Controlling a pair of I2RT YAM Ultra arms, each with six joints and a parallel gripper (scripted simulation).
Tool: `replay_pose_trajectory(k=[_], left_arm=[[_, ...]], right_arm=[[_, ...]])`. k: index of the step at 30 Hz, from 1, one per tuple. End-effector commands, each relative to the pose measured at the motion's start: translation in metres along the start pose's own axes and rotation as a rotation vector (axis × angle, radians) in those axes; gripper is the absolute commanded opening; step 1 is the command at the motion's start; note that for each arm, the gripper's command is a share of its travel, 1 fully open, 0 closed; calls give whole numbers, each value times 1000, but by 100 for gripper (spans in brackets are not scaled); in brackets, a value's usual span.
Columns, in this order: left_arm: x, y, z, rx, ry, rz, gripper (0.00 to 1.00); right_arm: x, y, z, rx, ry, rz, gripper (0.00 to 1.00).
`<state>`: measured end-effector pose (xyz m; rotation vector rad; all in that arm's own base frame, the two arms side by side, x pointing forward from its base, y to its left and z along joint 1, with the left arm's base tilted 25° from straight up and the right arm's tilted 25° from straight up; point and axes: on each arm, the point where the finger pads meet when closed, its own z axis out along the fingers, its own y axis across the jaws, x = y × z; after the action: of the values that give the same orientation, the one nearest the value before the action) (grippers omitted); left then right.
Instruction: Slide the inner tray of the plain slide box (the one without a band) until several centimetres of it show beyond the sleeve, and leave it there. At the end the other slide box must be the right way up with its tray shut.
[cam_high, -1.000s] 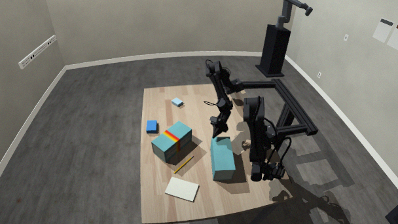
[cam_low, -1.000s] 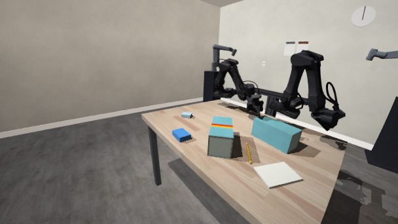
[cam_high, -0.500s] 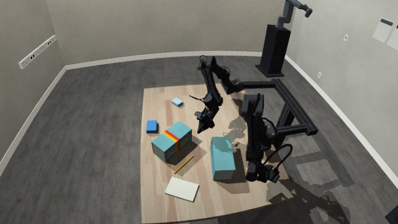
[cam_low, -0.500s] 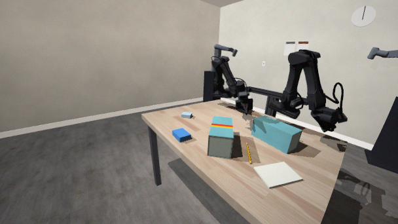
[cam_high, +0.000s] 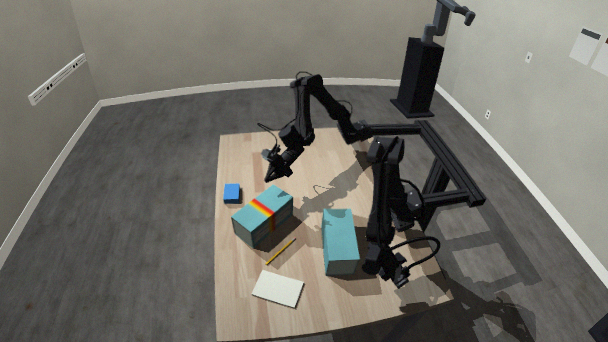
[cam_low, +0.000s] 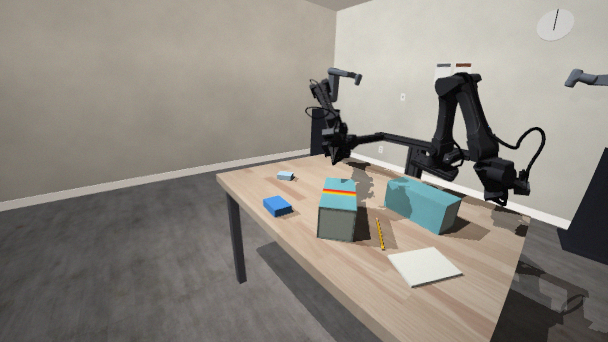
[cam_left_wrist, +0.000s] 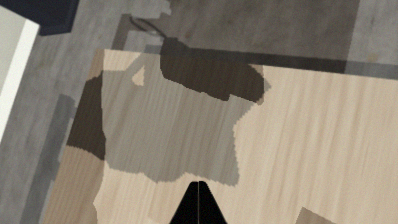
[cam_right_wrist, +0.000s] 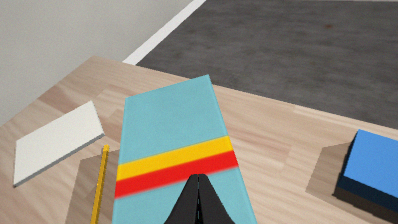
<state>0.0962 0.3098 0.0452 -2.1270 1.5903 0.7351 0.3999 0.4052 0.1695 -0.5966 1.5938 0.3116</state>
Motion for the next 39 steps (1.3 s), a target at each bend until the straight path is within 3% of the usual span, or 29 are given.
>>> replay_pose_trajectory(k=[1, 2, 4, 9, 14, 17, 19, 22, 27, 29, 31, 33, 36, 38, 39], left_arm=[[-13, -23, -26, 89, 12, 95, 1], [-12, -27, -30, 106, 18, 120, 1], [-10, -35, -39, 144, 31, 172, 1], [-4, -54, -64, 237, 60, 304, 1], [1, -63, -78, 289, 72, 379, 1], [5, -73, -97, 356, 80, 462, 1], [9, -78, -109, 397, 86, 518, 1], [15, -86, -128, 463, 94, 604, 1], [27, -94, -162, 577, 103, 752, 1], [27, -94, -162, 577, 103, 752, 1], [32, -96, -174, 619, 104, 808, 1], [38, -98, -189, 668, 104, 869, 1], [46, -98, -214, 750, 95, 961, 1], [51, -98, -227, 794, 93, 1017, 1], [74, -90, -210, 755, 198, 1073, 1]], right_arm=[[-33, -33, -1, 11, 3, 26, 1], [-38, -45, -3, 24, 2, 31, 1], [-21, -66, -13, 43, 56, 32, 1], [-57, -123, -26, 108, 28, 66, 1], [-55, -153, -41, 144, 56, 76, 1], [-95, -191, -56, 196, -4, 99, 1], [-108, -212, -69, 225, -17, 110, 1], [-92, -236, -92, 260, 33, 127, 1], [-111, -278, -134, 329, 20, 154, 1], [-111, -278, -134, 329, 20, 154, 1], [-139, -297, -154, 364, -28, 154, 1], [-125, -307, -173, 391, 7, 170, 1], [-140, -326, -206, 443, -17, 182, 1], [-129, -332, -222, 460, 11, 198, 1], [-136, -335, -230, 471, 0, 198, 1]])
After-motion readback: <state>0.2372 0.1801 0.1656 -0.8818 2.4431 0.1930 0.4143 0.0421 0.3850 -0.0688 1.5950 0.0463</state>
